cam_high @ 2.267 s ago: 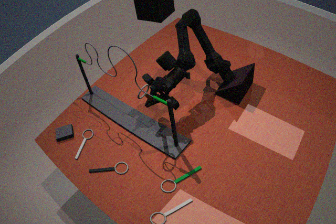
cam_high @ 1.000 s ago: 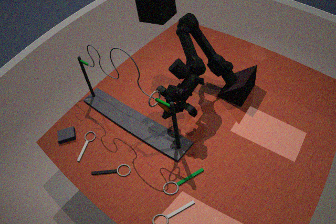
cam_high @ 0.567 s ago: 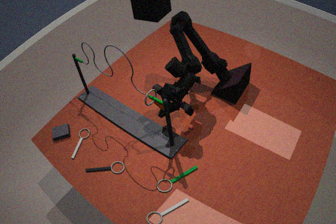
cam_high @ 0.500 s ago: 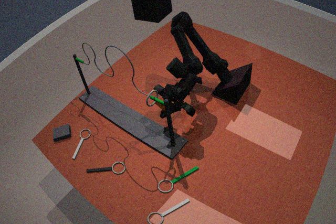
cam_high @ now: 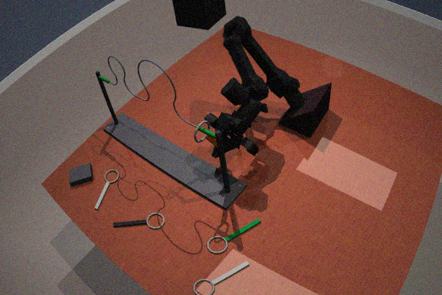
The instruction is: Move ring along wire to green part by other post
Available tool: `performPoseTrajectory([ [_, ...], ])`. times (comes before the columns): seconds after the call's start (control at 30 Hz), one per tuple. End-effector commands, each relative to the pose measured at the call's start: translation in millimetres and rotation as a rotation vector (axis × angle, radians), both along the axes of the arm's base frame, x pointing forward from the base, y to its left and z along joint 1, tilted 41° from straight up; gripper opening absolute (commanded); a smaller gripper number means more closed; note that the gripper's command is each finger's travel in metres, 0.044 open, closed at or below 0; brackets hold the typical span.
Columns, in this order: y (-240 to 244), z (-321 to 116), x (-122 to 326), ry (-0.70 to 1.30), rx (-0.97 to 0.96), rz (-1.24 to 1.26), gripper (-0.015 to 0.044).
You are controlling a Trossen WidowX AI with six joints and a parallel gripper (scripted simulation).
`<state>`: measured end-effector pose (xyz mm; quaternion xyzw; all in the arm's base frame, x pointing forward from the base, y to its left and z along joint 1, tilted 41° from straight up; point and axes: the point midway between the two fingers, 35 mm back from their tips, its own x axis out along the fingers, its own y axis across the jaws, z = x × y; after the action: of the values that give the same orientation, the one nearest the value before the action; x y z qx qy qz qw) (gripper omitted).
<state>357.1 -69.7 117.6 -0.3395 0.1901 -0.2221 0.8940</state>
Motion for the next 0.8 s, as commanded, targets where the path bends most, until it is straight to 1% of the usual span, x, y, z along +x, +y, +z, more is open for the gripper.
performPoseTrajectory([
  [0.0,-2.2,-4.5,-0.4,0.0,0.001,0.007,-0.015],
  [0.2,-7.5,-10.6,-1.6,0.0,0.001,0.007,-0.015],
  [0.77,-7.7,-10.8,-1.6,0.0,0.001,0.007,-0.015],
])
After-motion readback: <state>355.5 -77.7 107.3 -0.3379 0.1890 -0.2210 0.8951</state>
